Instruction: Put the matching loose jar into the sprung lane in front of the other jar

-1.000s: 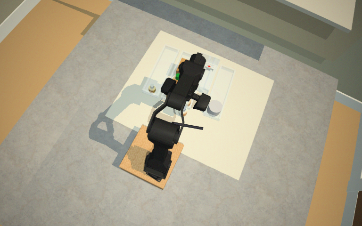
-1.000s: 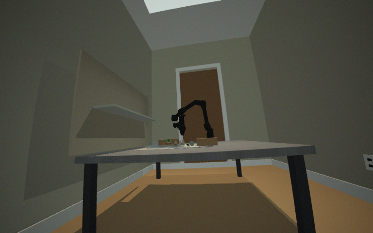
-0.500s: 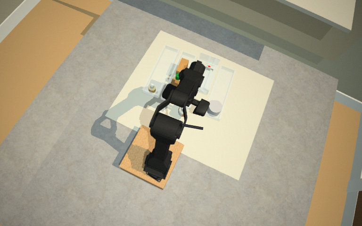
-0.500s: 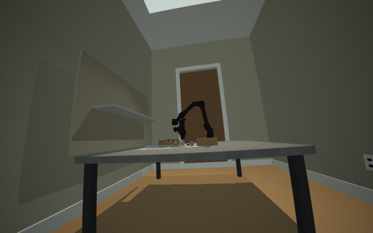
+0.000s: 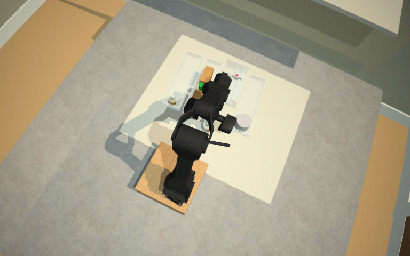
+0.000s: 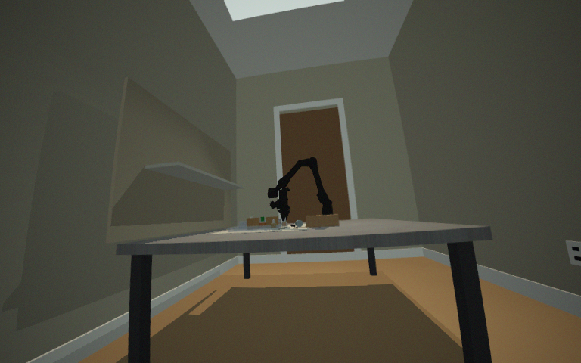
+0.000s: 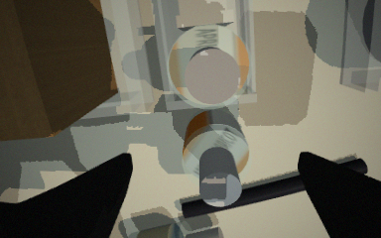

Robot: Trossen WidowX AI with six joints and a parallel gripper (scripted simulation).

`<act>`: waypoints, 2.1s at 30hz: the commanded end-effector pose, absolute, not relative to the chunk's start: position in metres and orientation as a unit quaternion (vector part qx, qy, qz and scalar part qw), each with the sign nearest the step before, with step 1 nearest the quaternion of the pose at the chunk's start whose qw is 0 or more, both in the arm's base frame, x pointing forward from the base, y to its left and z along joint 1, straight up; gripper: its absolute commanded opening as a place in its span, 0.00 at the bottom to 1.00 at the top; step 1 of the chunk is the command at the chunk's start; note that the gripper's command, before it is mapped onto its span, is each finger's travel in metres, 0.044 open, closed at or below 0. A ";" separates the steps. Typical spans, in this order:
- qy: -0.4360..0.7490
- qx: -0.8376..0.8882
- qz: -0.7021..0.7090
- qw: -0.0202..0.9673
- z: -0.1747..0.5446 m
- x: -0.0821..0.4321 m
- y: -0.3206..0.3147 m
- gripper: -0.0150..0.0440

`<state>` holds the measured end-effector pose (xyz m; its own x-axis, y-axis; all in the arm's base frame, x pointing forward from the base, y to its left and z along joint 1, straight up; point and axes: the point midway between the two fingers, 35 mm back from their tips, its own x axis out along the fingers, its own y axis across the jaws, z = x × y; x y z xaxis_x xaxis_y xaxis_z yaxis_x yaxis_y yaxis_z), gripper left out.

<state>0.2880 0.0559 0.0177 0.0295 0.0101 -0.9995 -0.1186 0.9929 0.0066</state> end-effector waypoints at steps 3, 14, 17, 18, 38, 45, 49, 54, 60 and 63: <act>0.697 -0.042 0.045 0.715 0.006 0.287 0.055 1.00; 0.697 -0.042 0.045 0.715 0.001 0.287 0.055 0.73; 0.697 -0.042 0.045 0.715 0.001 0.287 0.055 0.60; 0.697 -0.042 0.045 0.715 0.001 0.287 0.055 0.56; 0.700 -0.047 0.050 0.711 0.058 0.289 0.063 0.25; 0.697 -0.042 0.045 0.714 0.102 0.286 0.066 0.25; 0.697 -0.042 0.045 0.715 0.106 0.285 0.066 0.25; 0.696 -0.054 0.056 0.714 0.086 0.289 0.063 0.25; 0.694 -0.072 0.073 0.712 0.055 0.293 0.056 0.25; 0.694 -0.072 0.074 0.712 0.053 0.293 0.056 0.25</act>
